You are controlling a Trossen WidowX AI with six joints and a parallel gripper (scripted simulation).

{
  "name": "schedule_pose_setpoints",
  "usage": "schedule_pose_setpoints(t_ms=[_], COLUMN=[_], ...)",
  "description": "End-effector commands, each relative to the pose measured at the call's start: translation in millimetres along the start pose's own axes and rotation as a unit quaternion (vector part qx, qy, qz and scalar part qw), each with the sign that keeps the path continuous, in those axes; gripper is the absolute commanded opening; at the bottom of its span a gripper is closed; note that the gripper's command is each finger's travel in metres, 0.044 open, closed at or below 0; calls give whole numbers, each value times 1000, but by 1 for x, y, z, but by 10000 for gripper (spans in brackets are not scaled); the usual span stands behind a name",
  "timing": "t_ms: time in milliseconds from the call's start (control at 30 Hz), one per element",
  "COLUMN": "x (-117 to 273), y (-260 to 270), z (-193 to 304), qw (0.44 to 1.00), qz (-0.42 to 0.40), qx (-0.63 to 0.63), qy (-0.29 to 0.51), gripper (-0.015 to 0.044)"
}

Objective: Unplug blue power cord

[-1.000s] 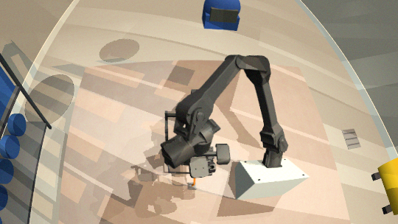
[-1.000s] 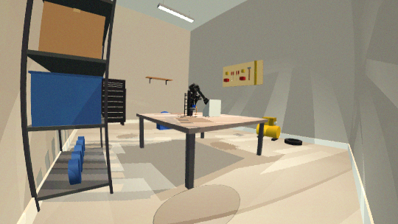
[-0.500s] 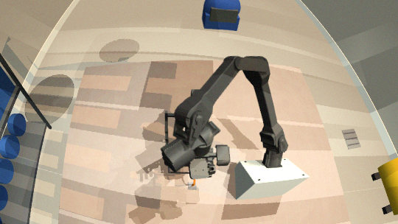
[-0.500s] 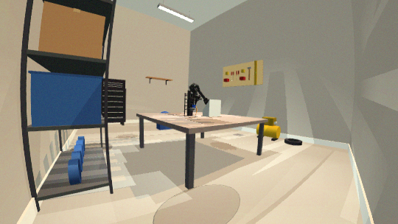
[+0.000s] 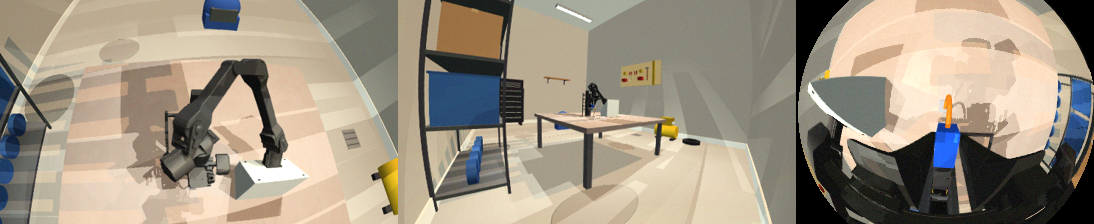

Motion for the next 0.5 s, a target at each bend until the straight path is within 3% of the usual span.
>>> schedule_pose_setpoints(t_ms=[0,467], x=[5,2], y=[3,2], z=[-15,-9], qw=[1000,1000], qz=[4,4], qx=[12,14], qy=[-1,2], gripper=[0,367])
Point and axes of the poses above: the point midway between the two fingers, 35 mm back from their tips, its own x axis back along the fingers, its own y axis across the jaws, z = x × y, the point moved 8 cm from there along x, back along the fingers, and after that the axes turned 5 degrees about -x, right-handed, at the moved point
